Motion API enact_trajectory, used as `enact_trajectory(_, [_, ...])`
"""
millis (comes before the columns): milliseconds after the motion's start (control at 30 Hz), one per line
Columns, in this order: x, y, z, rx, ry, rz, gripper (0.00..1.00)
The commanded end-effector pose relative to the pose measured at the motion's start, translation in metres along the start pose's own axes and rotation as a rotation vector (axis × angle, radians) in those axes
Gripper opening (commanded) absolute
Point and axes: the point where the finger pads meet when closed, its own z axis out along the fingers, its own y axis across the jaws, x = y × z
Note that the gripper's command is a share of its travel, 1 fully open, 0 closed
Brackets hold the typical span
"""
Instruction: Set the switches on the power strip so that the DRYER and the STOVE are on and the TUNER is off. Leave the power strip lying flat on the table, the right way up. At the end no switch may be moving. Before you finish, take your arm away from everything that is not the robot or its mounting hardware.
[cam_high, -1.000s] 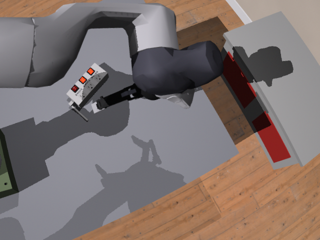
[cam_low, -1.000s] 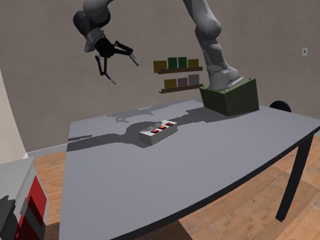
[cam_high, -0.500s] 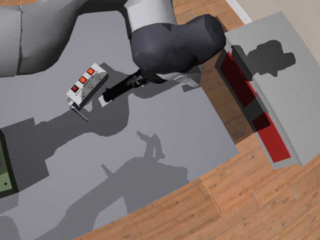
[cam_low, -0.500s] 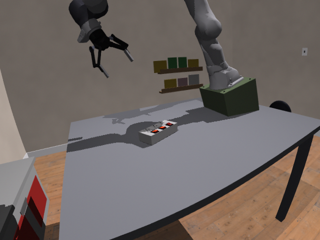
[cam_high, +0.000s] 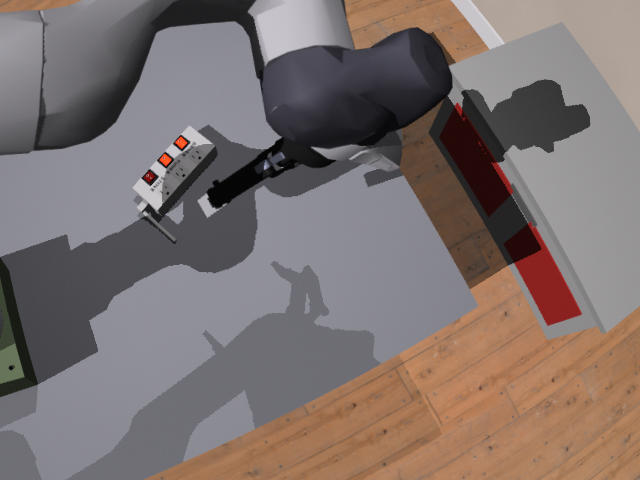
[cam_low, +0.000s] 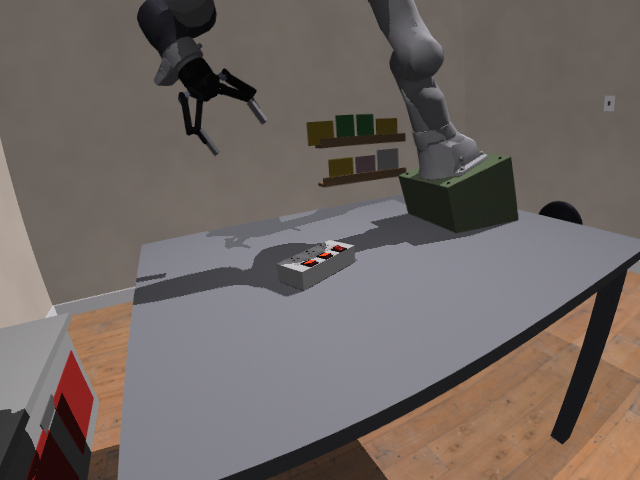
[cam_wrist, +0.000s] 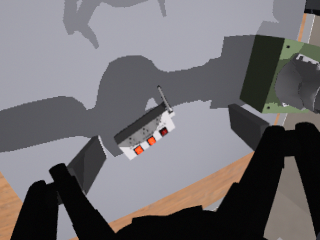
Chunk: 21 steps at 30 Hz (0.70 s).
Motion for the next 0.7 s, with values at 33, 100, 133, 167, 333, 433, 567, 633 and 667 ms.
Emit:
enact_trajectory(33, [0.001, 0.002, 0.001, -0.005, 0.0, -0.016, 1.0])
enact_trajectory(100, [0.001, 0.002, 0.001, -0.005, 0.0, -0.016, 1.0])
enact_trajectory(133, [-0.014, -0.011, -0.04, 0.038, 0.092, -0.202, 1.0])
enact_trajectory(167, [-0.014, -0.011, -0.04, 0.038, 0.092, -0.202, 1.0])
enact_trajectory(333, [-0.014, -0.011, -0.04, 0.038, 0.092, -0.202, 1.0])
enact_trajectory(433, [-0.014, -0.011, -0.04, 0.038, 0.092, -0.202, 1.0])
enact_trajectory(567, [-0.014, -0.011, -0.04, 0.038, 0.092, -0.202, 1.0])
enact_trajectory(633, [-0.014, -0.011, -0.04, 0.038, 0.092, -0.202, 1.0])
enact_trajectory(667, [-0.014, -0.011, -0.04, 0.038, 0.092, -0.202, 1.0])
